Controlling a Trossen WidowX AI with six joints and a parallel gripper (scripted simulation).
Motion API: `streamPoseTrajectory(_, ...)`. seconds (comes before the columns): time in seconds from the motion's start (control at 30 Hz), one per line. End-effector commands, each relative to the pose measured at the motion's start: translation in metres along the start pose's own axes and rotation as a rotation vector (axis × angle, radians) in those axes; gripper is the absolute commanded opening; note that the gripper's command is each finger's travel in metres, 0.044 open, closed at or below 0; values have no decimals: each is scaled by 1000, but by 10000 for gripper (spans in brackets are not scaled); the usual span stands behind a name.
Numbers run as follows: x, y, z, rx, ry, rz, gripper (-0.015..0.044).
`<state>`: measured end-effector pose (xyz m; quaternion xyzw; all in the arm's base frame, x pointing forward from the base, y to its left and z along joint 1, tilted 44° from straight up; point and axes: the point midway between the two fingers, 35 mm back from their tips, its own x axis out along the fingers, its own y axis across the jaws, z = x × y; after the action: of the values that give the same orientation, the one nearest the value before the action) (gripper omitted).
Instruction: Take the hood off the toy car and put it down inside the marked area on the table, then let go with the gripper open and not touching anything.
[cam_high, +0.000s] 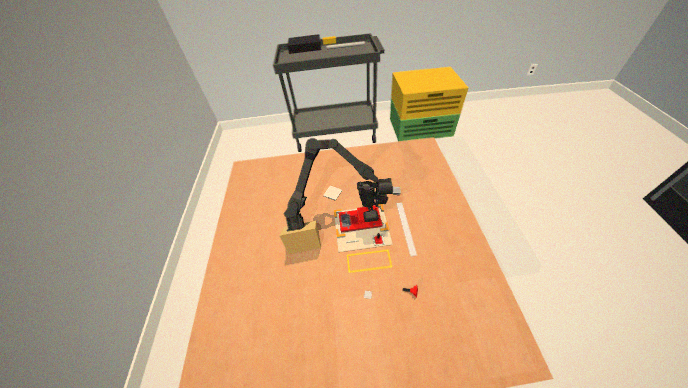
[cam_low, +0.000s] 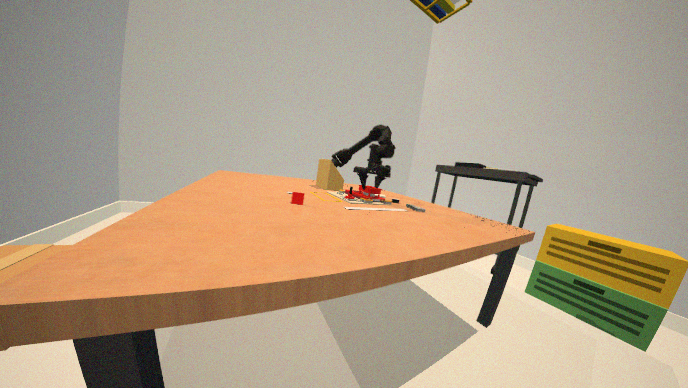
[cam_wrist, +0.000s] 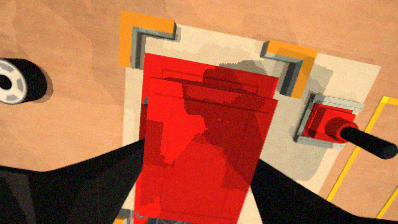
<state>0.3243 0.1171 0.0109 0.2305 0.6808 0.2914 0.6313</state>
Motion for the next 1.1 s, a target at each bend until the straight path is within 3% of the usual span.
streamPoseTrajectory(0.0, -4, -1, 1, -2, -4, -4, 0)
streamPoseTrajectory(0.4, -14, -1, 1, -2, -4, -5, 0)
streamPoseTrajectory(0.77, -55, -1, 0, -2, -4, -6, 0)
streamPoseTrajectory(1.07, -52, -30, 4, 8, -9, -15, 0)
